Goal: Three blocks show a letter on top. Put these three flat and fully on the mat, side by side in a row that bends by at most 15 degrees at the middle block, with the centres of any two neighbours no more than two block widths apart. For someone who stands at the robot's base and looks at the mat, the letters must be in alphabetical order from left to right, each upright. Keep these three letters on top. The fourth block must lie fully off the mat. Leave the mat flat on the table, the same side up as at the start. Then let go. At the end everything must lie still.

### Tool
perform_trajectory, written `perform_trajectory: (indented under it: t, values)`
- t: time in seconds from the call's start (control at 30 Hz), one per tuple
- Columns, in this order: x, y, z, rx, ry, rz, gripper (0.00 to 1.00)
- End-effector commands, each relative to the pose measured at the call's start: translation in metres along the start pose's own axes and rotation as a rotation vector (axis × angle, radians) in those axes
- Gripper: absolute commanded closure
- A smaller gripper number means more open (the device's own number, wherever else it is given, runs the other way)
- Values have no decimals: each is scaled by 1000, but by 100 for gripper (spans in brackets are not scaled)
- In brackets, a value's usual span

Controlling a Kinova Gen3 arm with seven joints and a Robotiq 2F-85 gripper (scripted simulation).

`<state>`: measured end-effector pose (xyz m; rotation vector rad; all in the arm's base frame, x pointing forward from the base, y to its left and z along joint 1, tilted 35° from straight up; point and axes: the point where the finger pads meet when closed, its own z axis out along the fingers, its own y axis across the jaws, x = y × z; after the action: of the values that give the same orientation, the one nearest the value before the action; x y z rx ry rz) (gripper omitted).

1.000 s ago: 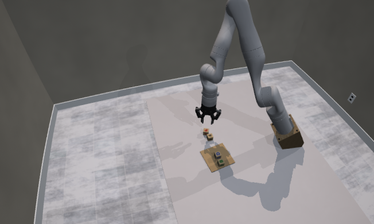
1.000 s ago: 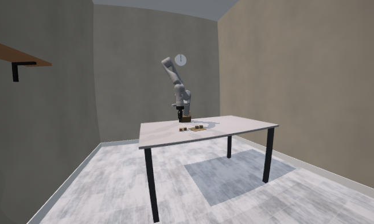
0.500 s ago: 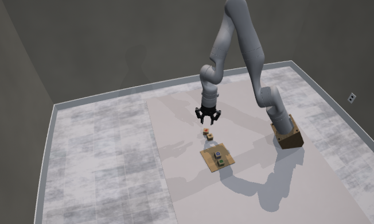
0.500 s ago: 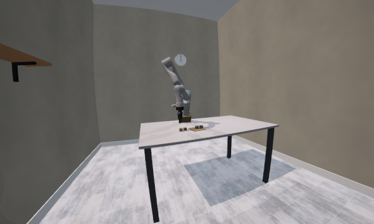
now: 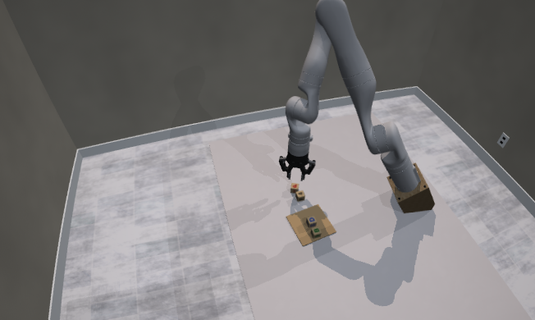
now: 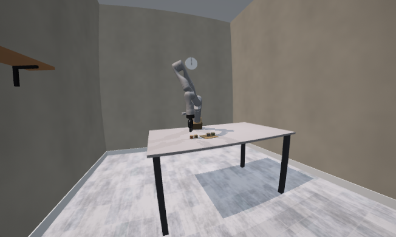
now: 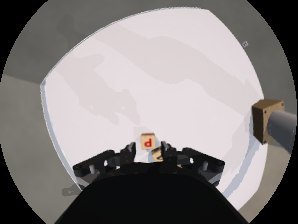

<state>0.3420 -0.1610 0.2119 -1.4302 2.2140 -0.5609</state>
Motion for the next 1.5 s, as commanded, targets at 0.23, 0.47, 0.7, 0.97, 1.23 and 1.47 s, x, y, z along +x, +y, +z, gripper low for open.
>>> perform_trajectory:
  t: [0.23,0.47,0.7,0.97,1.23,1.47]
  values:
    - [-4,1,9,-4,0,-13,54]
    - [-4,0,16,-4,0,-13,54]
    - [-4,0,22,-4,0,-13,54]
    - [-4,0,26,-4,0,-13,54]
    - [-4,0,28,-4,0,-13,54]
    - [-4,0,29,-4,0,-13,54]
